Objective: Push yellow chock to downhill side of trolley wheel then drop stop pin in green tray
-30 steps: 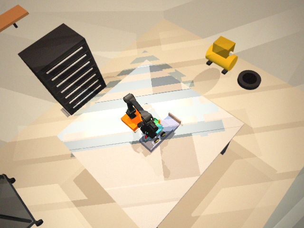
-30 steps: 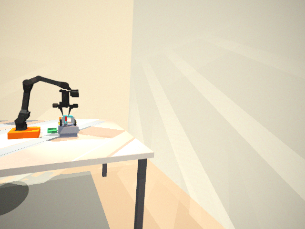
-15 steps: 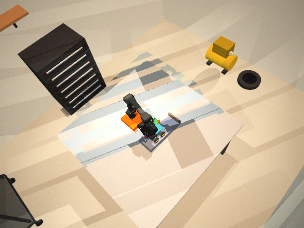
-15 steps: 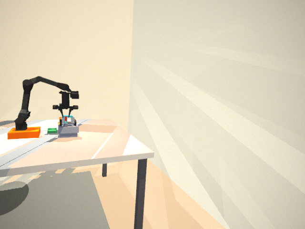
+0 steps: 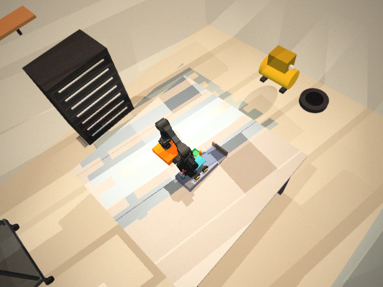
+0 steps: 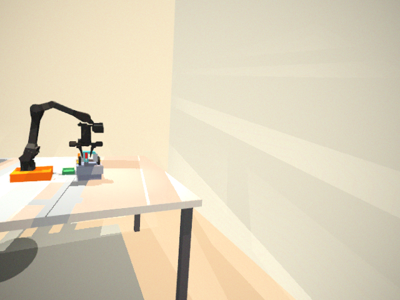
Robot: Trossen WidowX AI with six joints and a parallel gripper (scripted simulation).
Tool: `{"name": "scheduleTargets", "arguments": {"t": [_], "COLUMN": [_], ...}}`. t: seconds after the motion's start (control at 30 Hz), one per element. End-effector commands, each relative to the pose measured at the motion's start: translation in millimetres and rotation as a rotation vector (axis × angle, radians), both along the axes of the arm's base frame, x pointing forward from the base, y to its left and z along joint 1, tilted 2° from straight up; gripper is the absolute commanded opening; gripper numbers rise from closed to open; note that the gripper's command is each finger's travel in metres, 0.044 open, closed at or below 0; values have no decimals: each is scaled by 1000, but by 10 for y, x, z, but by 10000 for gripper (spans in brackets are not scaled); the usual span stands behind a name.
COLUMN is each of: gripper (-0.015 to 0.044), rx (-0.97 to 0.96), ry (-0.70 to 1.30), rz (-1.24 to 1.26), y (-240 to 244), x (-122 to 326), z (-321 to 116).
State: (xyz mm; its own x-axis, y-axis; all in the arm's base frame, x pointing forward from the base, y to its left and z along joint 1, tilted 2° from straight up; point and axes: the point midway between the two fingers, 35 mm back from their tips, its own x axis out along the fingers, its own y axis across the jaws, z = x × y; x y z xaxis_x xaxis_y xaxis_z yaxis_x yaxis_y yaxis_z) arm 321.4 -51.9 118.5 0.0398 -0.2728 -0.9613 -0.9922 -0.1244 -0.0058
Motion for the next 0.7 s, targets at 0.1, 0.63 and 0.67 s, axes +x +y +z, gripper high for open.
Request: {"name": "scheduleTargets", "arguments": {"t": [0.1, 0.63, 0.67], "gripper": [190, 0, 0], "rx": [-4, 0, -1], "ry": [4, 2, 2], "rz": [3, 0, 0], "y": [-30, -17, -17], "x": [-4, -3, -3], "z": [-86, -50, -45]}}
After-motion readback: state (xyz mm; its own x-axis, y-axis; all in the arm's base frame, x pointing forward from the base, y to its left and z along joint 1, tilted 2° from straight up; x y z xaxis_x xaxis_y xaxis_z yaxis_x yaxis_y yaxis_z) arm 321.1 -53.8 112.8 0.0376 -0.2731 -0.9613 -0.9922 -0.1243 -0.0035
